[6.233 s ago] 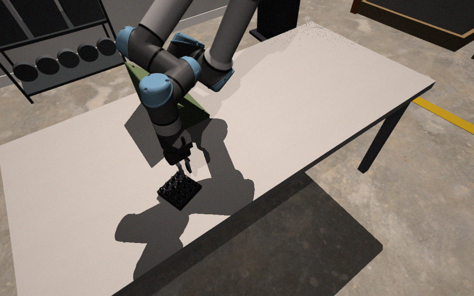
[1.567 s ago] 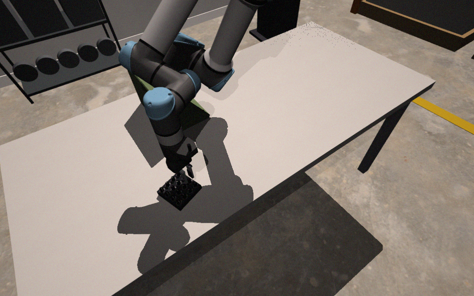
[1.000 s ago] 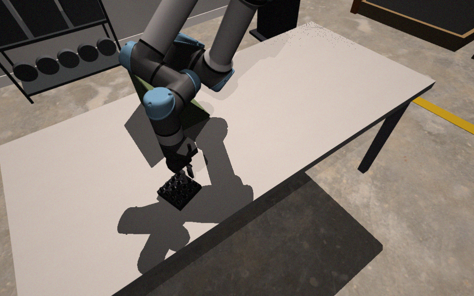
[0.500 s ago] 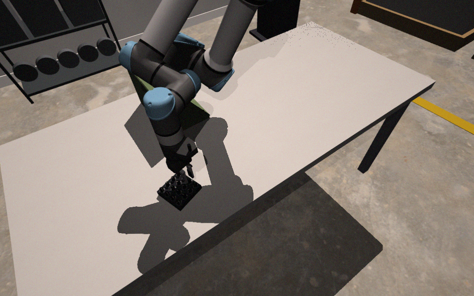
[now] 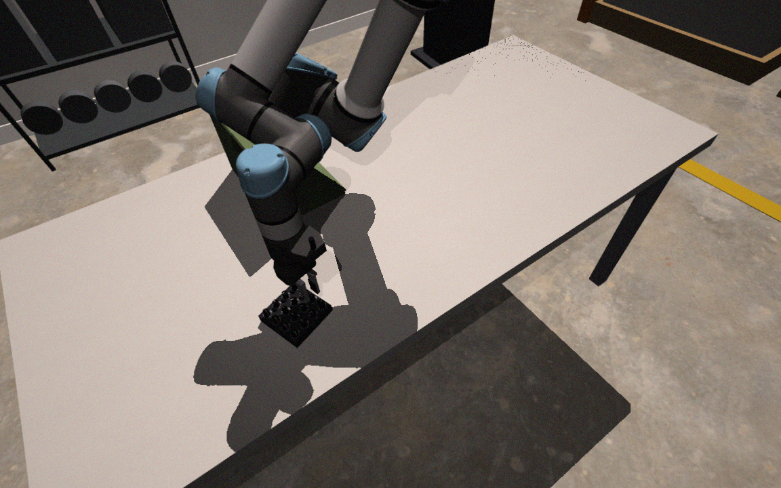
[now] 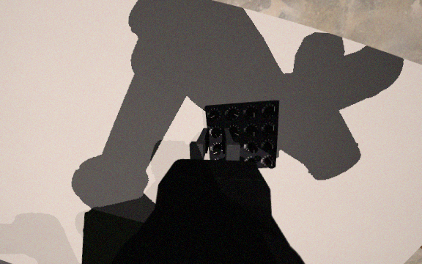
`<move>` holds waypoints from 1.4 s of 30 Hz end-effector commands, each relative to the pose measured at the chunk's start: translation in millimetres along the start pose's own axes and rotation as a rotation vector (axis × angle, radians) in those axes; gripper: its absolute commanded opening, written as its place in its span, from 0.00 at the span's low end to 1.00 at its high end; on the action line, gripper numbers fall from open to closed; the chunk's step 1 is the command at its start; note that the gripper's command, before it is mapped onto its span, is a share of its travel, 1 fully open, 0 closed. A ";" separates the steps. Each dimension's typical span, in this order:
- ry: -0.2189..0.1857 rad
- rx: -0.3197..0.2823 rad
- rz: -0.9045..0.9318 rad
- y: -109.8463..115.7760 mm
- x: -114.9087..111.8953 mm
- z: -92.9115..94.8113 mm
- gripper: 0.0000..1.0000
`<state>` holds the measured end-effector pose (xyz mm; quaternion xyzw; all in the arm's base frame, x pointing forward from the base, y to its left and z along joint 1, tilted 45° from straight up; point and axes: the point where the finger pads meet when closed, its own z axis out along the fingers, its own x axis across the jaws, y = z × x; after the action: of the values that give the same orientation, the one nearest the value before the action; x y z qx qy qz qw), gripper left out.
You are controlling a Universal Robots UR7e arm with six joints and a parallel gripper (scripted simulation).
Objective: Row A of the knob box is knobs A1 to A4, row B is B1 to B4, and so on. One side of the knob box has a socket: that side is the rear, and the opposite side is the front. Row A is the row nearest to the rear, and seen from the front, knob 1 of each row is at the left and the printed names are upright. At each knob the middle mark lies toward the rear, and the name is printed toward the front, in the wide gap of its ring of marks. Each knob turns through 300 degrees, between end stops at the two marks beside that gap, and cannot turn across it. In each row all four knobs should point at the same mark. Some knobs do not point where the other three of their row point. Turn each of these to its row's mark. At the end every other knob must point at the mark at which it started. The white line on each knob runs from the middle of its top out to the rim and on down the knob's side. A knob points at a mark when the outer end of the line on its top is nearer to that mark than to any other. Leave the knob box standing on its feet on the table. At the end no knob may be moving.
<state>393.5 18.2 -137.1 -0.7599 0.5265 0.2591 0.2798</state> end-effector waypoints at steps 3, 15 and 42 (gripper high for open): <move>-0.001 0.000 0.000 0.3 -1.6 0.8 0.46; -0.001 0.000 0.000 0.3 -1.6 0.8 0.46; -0.004 -0.001 0.001 0.9 -2.4 10.1 0.46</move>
<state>392.8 21.5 -139.6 -0.7599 0.5263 0.2595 0.2798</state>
